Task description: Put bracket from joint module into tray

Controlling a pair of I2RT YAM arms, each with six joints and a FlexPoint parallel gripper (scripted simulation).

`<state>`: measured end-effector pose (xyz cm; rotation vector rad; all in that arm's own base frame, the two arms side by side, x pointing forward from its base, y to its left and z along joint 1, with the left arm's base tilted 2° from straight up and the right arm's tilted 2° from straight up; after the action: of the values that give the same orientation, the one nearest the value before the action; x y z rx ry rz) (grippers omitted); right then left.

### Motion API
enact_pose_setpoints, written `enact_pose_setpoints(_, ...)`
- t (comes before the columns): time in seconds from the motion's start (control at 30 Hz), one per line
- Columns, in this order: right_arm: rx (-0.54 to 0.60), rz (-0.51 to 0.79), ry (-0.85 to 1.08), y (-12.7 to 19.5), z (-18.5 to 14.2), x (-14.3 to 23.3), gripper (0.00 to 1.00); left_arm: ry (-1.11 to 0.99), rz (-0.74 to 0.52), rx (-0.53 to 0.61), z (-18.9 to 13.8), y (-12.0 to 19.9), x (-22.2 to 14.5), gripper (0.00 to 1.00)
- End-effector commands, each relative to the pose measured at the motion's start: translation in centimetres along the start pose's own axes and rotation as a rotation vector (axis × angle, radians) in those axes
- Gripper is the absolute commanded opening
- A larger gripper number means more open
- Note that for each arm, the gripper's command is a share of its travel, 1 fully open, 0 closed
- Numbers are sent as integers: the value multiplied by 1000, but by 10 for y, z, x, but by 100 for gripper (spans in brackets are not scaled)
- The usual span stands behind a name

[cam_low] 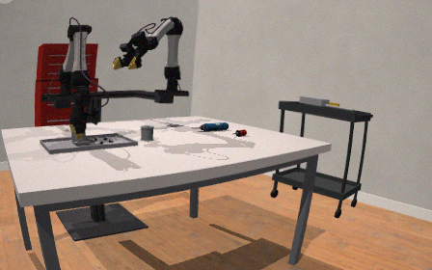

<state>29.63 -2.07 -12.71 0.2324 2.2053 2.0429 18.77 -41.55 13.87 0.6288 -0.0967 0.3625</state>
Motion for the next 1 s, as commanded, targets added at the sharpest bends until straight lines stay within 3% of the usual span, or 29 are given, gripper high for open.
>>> enact_pose_setpoints(0.0,-26,-45,2,35,4,-9,67,12,27,-83,19,-4,2,100)
enact_pose_setpoints(0.03,-27,-51,-1,44,5,-10,78,12,28,-85,19,-5,2,100)
enact_pose_setpoints(0.1,-27,-51,-1,44,5,-10,78,12,28,-85,19,-5,2,100)
enact_pose_setpoints(0.17,-29,-61,-3,60,5,-14,97,12,30,-93,20,-6,2,100)
enact_pose_setpoints(0.5,-31,-73,-4,107,6,-18,97,16,40,-121,26,-18,4,100)
enact_pose_setpoints(0.97,-31,-73,-2,108,6,-18,97,16,43,-139,31,-16,6,100)
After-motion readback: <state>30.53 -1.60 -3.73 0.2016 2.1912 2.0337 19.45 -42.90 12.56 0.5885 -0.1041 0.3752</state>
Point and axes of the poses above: on each arm, the point where the finger pads meet when closed, its own y axis back along the fingers, its own x axis across the jaws, z = x × y, the point moved 3 cm from there along y, back along the fingers, and after that the axes turned 12 degrees about -y, right-handed, at the moved point
